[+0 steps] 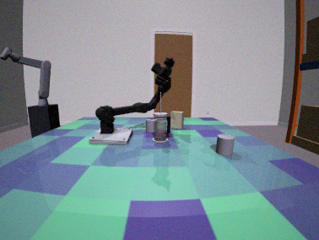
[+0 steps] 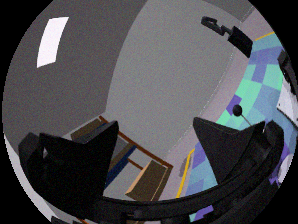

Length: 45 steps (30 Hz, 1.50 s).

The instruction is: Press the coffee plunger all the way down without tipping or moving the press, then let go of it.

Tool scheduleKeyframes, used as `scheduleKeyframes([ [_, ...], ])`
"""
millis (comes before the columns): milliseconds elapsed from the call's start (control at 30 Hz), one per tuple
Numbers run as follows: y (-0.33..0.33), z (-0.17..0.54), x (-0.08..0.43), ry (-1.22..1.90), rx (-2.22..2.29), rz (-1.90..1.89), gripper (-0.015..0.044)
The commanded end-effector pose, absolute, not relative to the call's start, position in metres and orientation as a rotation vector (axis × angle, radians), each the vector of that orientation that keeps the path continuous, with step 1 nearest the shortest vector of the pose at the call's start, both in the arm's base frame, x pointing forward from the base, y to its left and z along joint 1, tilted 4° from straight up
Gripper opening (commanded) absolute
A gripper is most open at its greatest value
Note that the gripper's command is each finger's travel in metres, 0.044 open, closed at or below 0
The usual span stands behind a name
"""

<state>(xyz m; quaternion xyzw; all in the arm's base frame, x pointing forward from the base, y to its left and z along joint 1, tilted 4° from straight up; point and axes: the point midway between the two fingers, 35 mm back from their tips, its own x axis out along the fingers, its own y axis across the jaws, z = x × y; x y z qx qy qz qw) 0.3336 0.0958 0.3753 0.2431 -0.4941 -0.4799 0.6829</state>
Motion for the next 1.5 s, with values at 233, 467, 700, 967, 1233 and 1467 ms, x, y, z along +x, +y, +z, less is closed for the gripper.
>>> scheduleKeyframes([
  [233, 0.106, 0.399, 0.302, -1.121, 0.612, -1.052, 0.0440],
  [467, 0.122, 0.436, 0.237, -1.078, 0.703, -1.014, 0.0440],
  [700, 0.117, 0.467, 0.156, -0.942, 0.832, -0.940, 0.0440],
  [967, 0.081, 0.481, 0.109, -0.825, 0.973, -0.881, 0.0440],
  [1233, 0.052, 0.481, 0.088, -0.655, 1.087, -0.784, 0.0440],
  [1467, 0.015, 0.478, 0.072, -0.494, 1.060, -0.735, 0.0440],
])
